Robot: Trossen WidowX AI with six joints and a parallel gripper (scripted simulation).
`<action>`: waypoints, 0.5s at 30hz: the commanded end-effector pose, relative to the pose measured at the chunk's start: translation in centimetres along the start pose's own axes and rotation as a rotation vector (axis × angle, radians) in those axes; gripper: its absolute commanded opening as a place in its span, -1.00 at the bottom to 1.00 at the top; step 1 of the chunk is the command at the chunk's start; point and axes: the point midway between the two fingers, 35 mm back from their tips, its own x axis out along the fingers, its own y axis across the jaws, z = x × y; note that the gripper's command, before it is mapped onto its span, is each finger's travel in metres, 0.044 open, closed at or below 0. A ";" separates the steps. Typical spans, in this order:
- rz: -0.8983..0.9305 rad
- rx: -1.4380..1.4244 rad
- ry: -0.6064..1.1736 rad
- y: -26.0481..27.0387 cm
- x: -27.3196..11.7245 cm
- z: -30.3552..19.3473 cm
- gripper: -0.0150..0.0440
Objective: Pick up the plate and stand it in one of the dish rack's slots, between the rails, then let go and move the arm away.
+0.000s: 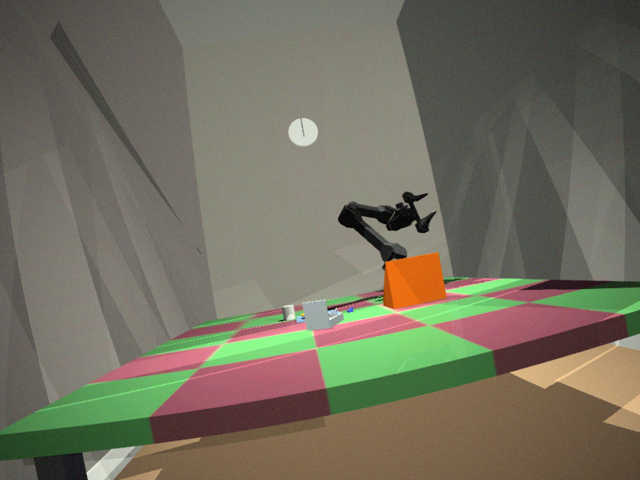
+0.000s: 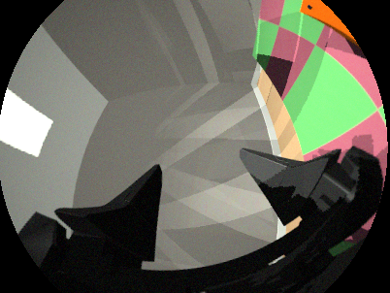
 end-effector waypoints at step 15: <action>-0.137 -0.244 0.160 -4.4 -2.1 -2.7 0.86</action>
